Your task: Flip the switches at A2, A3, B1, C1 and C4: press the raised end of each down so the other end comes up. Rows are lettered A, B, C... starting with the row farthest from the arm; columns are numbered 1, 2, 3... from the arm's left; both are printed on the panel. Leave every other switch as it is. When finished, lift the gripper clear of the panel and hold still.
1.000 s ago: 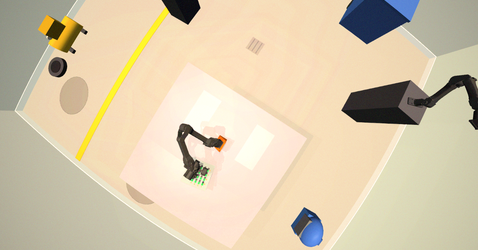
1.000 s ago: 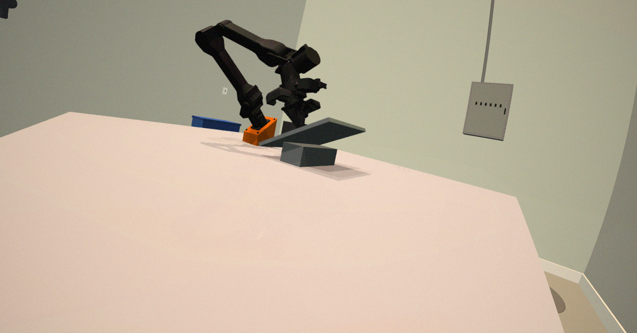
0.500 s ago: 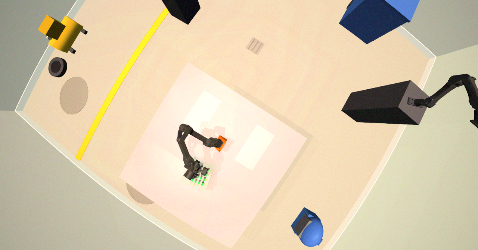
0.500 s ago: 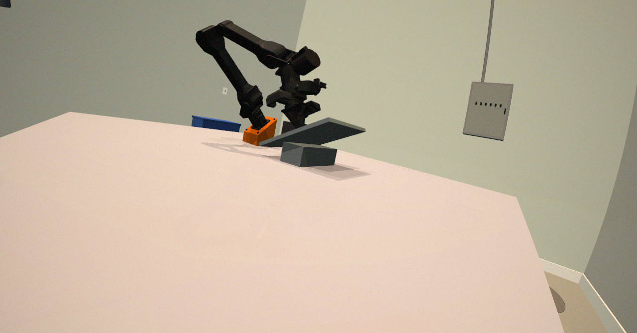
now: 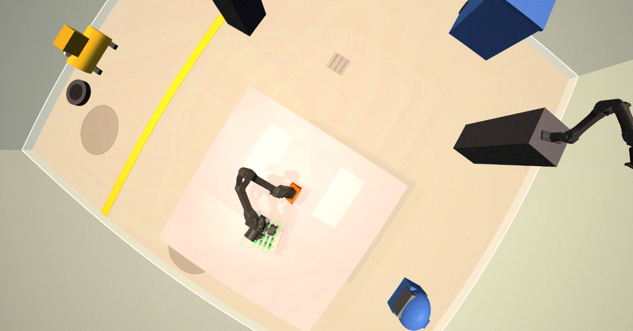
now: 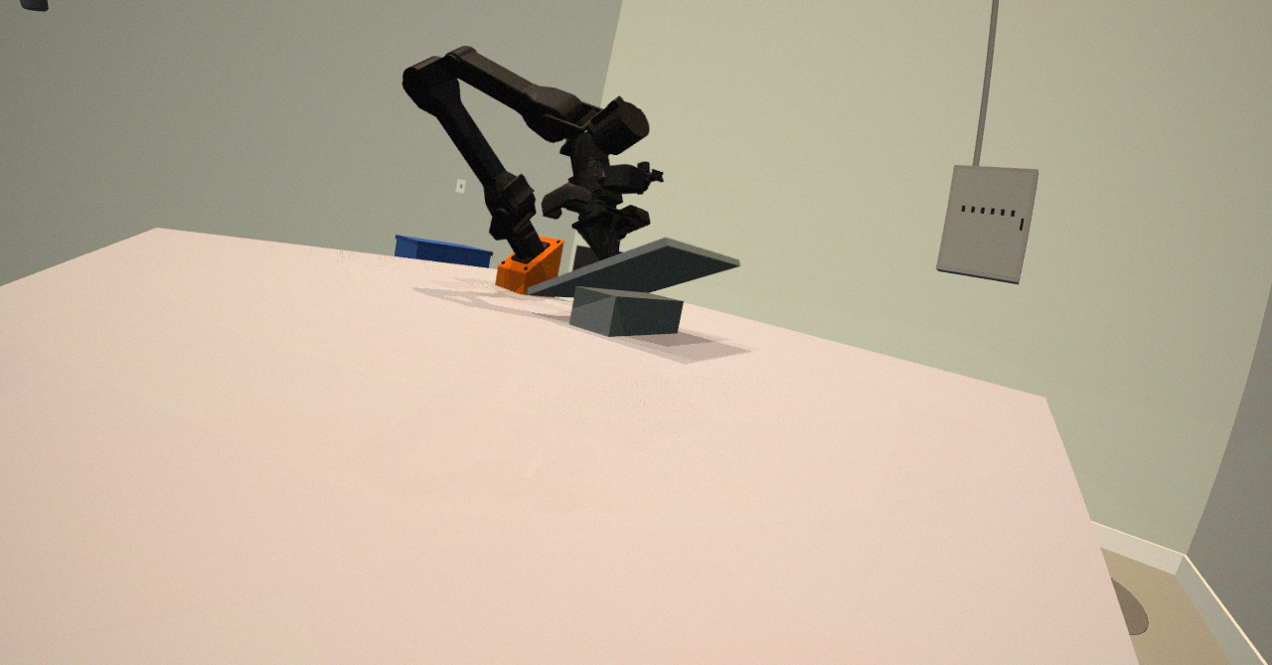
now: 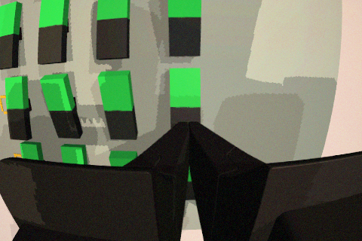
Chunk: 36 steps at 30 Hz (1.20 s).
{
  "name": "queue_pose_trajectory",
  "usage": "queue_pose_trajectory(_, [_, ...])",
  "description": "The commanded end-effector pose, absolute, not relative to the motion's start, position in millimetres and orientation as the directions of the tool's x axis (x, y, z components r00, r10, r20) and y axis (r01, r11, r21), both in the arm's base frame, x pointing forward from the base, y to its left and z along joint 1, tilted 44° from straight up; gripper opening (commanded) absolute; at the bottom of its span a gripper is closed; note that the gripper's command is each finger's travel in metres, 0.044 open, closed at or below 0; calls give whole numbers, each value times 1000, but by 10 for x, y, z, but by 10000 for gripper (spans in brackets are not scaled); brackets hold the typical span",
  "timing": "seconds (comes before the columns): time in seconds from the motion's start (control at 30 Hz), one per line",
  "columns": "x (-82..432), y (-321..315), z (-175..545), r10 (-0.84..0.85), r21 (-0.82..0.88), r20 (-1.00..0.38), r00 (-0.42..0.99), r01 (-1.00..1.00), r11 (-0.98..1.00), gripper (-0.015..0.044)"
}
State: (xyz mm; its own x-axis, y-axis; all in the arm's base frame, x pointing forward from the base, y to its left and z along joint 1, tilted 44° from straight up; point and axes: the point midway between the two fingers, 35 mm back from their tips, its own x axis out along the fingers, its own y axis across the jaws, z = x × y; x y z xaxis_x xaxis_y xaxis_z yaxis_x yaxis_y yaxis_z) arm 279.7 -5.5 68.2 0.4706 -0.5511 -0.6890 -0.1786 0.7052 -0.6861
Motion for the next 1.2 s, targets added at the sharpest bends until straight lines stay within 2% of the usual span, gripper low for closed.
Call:
queue_pose_trajectory(0.0, [2799, -53, 671, -548, -684, -692, 471, -185, 705, 0])
queue_pose_trajectory(1.17, [2820, -80, 639, -548, -684, -692, 471, -185, 705, 0])
